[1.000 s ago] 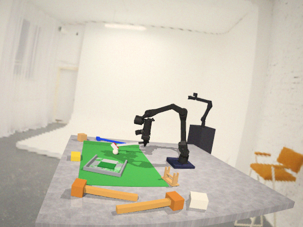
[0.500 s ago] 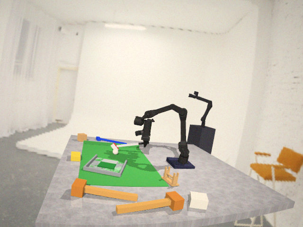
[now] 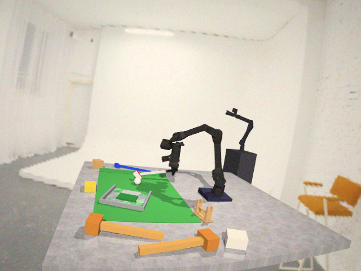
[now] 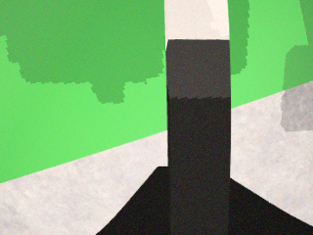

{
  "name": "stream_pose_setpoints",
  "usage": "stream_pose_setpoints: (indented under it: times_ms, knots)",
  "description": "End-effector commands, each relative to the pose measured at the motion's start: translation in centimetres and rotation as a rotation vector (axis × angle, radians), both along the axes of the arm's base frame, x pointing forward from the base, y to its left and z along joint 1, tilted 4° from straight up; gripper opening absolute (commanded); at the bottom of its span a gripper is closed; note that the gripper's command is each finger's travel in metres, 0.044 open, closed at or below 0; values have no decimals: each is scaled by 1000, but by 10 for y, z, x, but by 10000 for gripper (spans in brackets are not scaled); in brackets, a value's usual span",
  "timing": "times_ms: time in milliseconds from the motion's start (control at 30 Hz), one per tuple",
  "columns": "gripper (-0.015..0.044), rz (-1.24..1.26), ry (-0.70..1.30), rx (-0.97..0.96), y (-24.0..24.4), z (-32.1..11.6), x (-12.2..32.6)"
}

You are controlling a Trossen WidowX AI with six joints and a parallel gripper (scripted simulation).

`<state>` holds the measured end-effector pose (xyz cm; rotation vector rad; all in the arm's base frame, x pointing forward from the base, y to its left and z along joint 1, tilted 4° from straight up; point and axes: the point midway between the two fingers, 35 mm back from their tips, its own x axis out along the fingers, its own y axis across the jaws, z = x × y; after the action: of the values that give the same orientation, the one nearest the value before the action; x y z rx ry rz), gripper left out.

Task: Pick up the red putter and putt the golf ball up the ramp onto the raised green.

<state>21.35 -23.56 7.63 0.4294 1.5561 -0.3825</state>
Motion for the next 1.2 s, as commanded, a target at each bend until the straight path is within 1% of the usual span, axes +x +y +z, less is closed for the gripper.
stream_pose_setpoints:
  times_ms: [0, 133, 200, 367, 500, 767, 1167]
  knots:
    - [0, 4, -3, -8, -4, 1, 1]
    - [0, 1, 0, 0, -1, 0, 0]
    - [0, 2, -1, 0, 7, 0, 7]
    - [0, 3, -8, 1, 68, 3, 49]
    - [0, 5, -11, 5, 115, 4, 68]
    - [0, 5, -11, 5, 117, 9, 70]
    - [0, 5, -11, 5, 115, 61, 70]
